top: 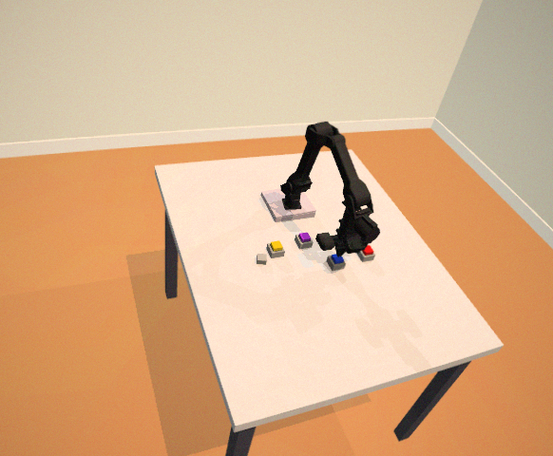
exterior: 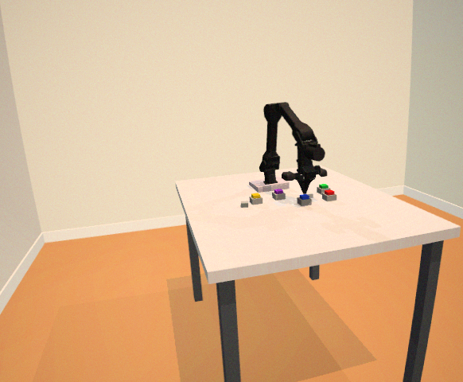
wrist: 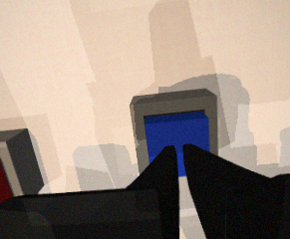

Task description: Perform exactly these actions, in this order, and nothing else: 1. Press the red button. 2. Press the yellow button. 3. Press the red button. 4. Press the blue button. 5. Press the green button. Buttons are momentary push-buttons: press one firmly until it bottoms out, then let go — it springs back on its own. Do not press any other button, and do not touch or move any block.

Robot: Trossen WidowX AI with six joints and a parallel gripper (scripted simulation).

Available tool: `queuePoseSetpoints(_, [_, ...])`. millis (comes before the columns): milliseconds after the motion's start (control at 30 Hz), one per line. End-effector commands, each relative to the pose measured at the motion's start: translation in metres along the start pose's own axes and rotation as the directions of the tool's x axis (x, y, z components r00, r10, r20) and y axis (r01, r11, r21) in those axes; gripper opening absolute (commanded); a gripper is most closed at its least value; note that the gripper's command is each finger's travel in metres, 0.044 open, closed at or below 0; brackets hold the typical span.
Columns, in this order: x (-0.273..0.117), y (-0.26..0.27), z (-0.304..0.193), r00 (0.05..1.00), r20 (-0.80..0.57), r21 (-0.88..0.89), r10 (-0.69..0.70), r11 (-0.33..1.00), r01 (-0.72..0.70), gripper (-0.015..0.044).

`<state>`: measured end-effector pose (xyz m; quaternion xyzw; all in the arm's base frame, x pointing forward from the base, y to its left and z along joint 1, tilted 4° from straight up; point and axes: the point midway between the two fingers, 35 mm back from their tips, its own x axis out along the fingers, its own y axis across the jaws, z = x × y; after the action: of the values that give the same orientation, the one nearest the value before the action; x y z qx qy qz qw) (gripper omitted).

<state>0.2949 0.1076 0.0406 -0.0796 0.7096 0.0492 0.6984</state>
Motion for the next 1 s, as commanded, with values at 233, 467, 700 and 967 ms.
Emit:
queuePoseSetpoints(233, [0.015,-0.001,-0.001,1.000,-0.010,-0.006,-0.003,1.000,0.003,0.0020])
queuePoseSetpoints(467, [0.015,-0.001,-0.001,1.000,-0.010,-0.006,-0.003,1.000,0.003,0.0020])
queuePoseSetpoints(700, [0.015,-0.001,-0.001,1.000,-0.010,-0.006,-0.003,1.000,0.003,0.0020])
queuePoseSetpoints(967, [-0.016,0.000,-0.001,1.000,-0.009,-0.006,-0.003,1.000,0.003,0.0020])
